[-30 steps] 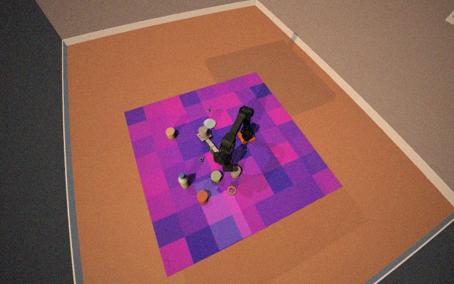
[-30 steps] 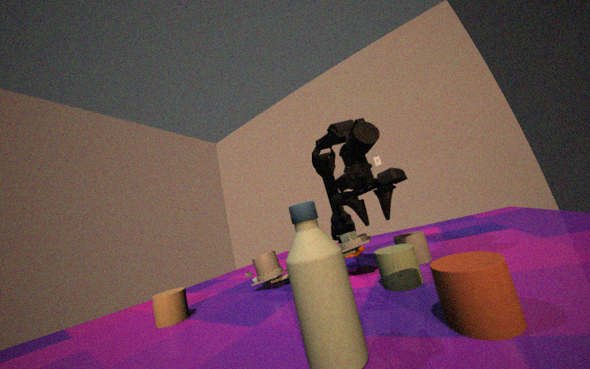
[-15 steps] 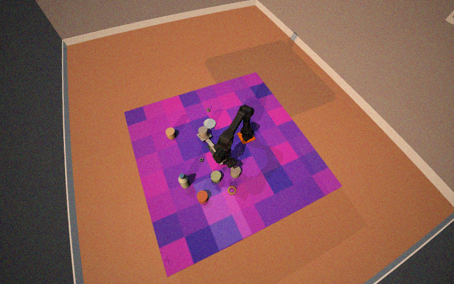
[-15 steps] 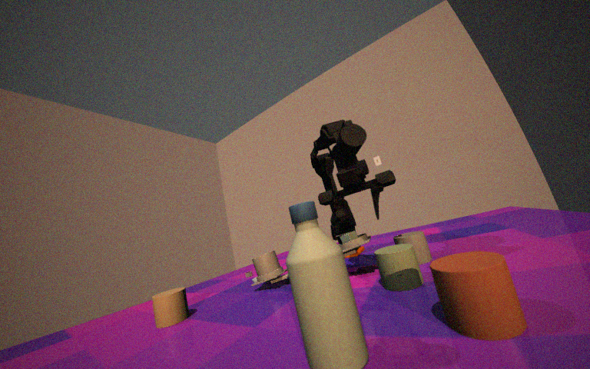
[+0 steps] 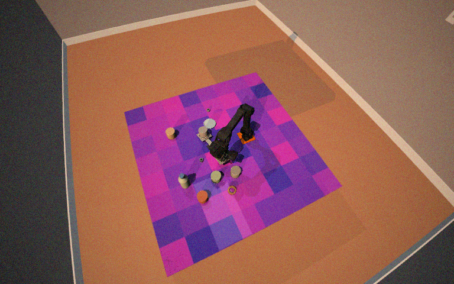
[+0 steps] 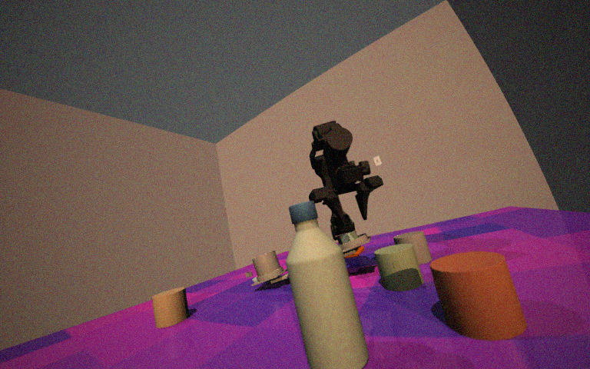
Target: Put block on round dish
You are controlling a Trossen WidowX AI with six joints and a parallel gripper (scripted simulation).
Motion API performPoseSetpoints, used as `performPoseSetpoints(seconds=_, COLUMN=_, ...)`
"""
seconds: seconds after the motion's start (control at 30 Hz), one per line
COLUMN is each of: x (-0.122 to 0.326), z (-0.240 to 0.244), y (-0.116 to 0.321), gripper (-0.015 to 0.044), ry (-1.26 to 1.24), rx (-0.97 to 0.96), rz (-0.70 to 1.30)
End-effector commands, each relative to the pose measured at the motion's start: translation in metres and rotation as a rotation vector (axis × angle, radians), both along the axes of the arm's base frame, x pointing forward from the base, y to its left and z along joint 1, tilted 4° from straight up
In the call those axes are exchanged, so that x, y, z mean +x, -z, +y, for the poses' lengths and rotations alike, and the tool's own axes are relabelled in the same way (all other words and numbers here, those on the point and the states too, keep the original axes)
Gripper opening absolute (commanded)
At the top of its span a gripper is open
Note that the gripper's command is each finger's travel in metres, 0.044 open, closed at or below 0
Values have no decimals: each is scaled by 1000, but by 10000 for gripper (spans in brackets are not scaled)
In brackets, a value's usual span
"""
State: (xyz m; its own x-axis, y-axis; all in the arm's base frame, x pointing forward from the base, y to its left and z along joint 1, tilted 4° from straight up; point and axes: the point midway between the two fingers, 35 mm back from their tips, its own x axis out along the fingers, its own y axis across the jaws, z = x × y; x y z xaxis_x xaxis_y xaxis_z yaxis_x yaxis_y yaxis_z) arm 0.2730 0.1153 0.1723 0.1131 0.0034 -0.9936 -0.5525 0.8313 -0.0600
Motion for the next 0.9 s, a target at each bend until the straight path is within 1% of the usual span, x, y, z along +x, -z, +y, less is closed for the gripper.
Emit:
performPoseSetpoints(seconds=0.0, x=-3, z=-8, y=-4, gripper=260, ry=-136, rx=-19, rz=3)
performPoseSetpoints(seconds=0.37, x=-8, z=-26, y=-8, gripper=260, ry=-480, rx=-68, rz=26)
performPoseSetpoints(seconds=0.6, x=-8, z=-26, y=-7, gripper=260, ry=-486, rx=-69, rz=27)
performPoseSetpoints(seconds=0.73, x=-7, z=-26, y=6, gripper=260, ry=-486, rx=-69, rz=26)
performPoseSetpoints(seconds=0.87, x=-6, z=-26, y=10, gripper=260, ry=-486, rx=-69, rz=26)
